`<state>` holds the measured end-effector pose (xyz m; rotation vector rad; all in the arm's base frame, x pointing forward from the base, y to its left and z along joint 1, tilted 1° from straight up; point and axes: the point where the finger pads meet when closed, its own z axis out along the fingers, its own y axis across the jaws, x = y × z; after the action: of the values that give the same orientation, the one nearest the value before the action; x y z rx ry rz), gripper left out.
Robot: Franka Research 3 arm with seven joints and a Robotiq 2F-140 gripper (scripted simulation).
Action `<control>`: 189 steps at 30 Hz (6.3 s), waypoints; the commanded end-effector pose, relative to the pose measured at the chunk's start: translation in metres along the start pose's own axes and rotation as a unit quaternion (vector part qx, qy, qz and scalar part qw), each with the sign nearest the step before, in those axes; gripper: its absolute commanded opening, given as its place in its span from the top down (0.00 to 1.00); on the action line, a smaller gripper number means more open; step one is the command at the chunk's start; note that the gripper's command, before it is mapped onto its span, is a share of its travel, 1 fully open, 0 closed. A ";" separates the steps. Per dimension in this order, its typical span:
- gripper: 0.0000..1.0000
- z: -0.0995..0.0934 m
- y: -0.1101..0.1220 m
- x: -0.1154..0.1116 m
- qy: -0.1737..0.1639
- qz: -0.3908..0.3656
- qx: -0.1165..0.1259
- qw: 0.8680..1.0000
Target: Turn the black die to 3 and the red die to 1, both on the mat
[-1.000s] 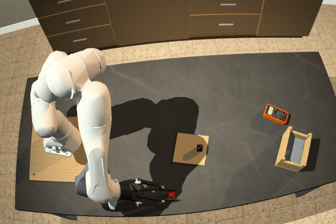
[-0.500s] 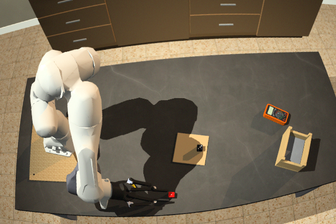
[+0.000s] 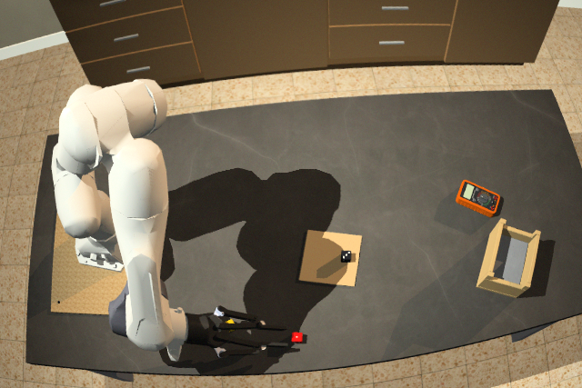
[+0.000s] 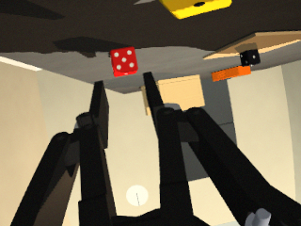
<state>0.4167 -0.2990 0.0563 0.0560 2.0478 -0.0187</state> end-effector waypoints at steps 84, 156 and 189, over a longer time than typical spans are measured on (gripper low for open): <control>0.68 0.016 0.012 -0.102 0.476 0.007 -0.045 0.878; 0.00 0.006 -0.006 -0.084 0.468 -0.396 -0.256 0.747; 0.00 0.006 -0.006 -0.073 0.377 -0.591 -0.382 0.602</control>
<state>0.4558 -0.3030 0.1185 -1.9955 2.4379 0.0933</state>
